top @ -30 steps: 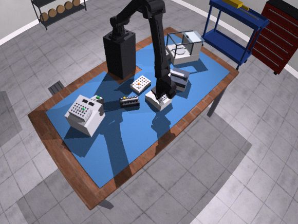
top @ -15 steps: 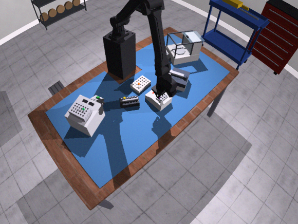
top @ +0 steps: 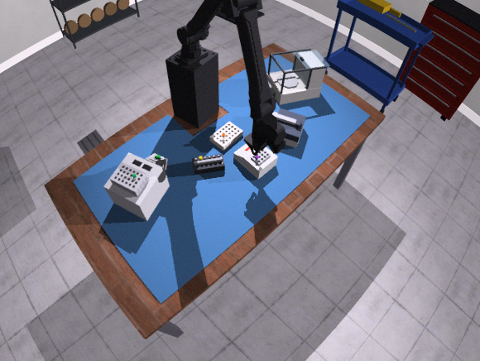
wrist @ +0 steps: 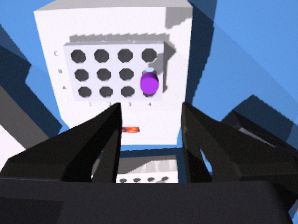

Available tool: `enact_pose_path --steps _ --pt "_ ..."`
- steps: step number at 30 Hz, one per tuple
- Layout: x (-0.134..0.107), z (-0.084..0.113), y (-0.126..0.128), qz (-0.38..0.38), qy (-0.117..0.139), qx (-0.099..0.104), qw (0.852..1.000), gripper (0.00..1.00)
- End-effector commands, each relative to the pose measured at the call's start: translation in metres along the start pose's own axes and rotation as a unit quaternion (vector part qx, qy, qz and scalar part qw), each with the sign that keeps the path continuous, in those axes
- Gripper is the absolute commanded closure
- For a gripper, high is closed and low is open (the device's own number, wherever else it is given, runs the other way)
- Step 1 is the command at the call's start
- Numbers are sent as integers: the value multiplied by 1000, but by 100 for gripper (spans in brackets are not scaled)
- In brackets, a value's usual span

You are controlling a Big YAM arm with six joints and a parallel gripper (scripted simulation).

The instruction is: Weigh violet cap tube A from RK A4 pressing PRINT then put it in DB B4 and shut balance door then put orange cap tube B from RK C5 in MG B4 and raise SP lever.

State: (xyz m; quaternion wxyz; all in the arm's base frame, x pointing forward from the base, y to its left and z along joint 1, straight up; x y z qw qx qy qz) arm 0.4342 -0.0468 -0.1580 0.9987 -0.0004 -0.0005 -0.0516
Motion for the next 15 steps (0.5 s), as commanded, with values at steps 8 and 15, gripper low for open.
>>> enact_pose_path --steps 8,15 --pt "2 24 -2 2 -6 0 1000 64" --pt "7 18 0 0 -9 0 1000 64"
Point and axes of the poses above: the point where the finger pads meet when closed, its own z axis back along the fingers, its own y axis across the jaws, x = y × z, the point moved 6 cm from there along z, back along the fingers, and after that the axes turned 4 degrees about -z, right-handed, at the moved point
